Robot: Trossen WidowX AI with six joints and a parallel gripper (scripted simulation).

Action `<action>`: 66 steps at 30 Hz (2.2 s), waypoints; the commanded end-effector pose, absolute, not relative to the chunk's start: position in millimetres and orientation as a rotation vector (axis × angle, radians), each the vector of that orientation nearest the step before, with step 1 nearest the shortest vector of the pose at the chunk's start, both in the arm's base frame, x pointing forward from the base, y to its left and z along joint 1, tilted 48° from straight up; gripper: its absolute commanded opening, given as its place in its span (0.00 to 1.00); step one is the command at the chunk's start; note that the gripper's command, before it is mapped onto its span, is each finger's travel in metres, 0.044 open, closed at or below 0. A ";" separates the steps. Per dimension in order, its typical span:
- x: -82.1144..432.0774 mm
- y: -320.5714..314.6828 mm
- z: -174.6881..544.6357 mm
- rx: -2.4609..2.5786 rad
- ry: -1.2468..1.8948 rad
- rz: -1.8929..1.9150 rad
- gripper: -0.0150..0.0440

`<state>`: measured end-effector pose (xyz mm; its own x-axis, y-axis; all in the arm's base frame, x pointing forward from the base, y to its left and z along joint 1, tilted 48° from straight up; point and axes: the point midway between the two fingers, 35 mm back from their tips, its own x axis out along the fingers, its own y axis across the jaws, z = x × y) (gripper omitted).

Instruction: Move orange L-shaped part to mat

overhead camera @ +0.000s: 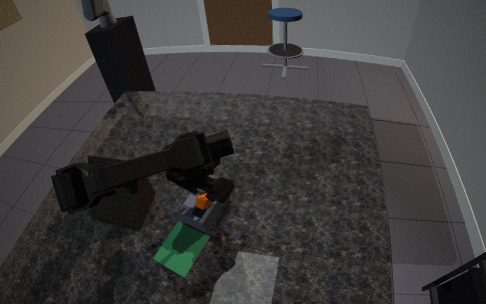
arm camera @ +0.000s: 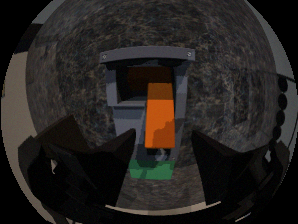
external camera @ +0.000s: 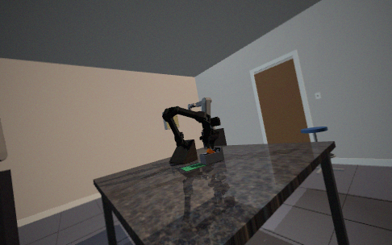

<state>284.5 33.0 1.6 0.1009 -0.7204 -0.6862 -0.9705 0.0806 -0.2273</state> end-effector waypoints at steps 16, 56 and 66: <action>285.7 15.4 -13.3 -1.695 1.678 0.460 0.68; 281.4 33.4 3.8 -1.702 1.683 0.466 0.25; 279.6 44.9 14.5 -1.703 1.684 0.467 0.25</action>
